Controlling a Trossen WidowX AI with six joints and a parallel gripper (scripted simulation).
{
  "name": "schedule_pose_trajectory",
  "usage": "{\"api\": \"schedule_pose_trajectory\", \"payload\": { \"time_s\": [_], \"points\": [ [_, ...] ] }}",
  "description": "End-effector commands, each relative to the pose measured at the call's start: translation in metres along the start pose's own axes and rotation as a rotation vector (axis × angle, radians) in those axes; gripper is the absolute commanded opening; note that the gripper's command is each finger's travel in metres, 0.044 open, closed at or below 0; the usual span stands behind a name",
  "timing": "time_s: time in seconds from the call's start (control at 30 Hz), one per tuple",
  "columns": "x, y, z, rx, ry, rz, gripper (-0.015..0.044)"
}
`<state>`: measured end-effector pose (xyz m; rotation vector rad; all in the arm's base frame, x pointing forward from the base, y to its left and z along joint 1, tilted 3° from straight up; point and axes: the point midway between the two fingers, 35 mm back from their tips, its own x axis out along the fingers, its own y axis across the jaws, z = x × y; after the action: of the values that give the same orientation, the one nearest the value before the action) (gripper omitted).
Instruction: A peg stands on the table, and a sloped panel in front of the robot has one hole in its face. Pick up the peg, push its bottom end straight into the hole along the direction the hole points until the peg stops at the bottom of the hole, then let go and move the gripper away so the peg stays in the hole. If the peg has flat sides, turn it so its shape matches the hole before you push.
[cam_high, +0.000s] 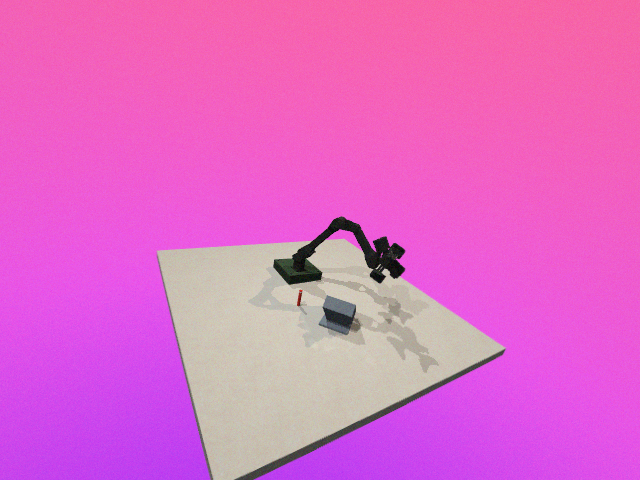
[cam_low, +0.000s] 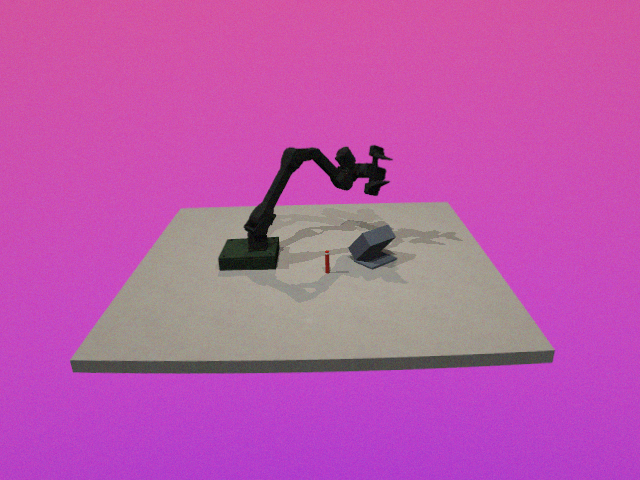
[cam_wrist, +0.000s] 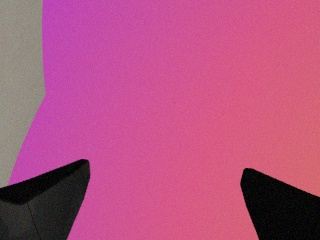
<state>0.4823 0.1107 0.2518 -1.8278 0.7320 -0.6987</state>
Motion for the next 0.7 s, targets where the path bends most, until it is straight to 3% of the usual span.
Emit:
{"api": "schedule_pose_trajectory", "payload": {
  "time_s": [0.0, 0.67],
  "points": [
    [0.000, 0.000, 0.000, 0.002, 0.000, 0.000, 0.0426],
    [0.047, 0.006, -0.003, 0.239, -0.051, -0.016, 0.0440]
  ]
}}
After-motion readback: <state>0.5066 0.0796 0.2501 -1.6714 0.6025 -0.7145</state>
